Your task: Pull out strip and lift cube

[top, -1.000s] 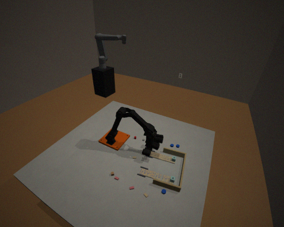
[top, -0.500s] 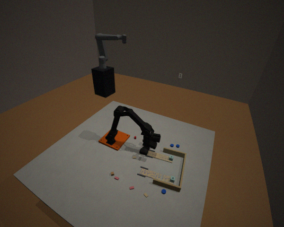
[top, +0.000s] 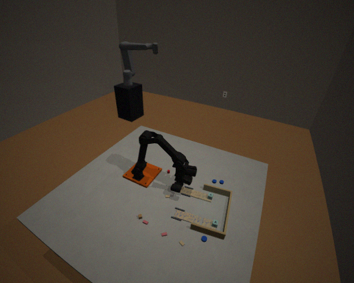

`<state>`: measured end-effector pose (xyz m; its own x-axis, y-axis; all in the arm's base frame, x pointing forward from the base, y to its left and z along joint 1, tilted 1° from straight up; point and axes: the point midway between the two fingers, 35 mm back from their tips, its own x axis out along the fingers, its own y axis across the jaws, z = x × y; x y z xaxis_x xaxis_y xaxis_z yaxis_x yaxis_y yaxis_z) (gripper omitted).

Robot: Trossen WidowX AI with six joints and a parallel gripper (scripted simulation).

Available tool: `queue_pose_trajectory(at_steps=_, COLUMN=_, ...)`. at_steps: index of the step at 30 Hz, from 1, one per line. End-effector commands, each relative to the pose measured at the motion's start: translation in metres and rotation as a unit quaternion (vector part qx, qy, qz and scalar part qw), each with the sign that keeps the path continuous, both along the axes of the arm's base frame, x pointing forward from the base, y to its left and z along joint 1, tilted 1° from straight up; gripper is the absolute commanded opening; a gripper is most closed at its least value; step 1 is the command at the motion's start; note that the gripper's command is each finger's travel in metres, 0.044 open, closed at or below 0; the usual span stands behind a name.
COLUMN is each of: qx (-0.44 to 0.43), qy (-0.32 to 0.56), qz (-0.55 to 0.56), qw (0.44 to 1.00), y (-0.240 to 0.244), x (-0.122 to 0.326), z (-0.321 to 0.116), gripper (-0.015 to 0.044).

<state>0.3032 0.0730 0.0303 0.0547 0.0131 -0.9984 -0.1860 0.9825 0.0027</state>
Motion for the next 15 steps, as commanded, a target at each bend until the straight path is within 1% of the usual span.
queue_pose_trajectory(at_steps=1, qx=-0.001, qy=0.012, qz=-0.001, qw=1.000, y=-0.002, x=-0.013, z=-0.005, gripper=0.0000)
queue_pose_trajectory(at_steps=15, qx=-0.001, qy=0.013, qz=-0.001, qw=1.000, y=-0.006, x=-0.035, z=-0.006, gripper=0.0000)
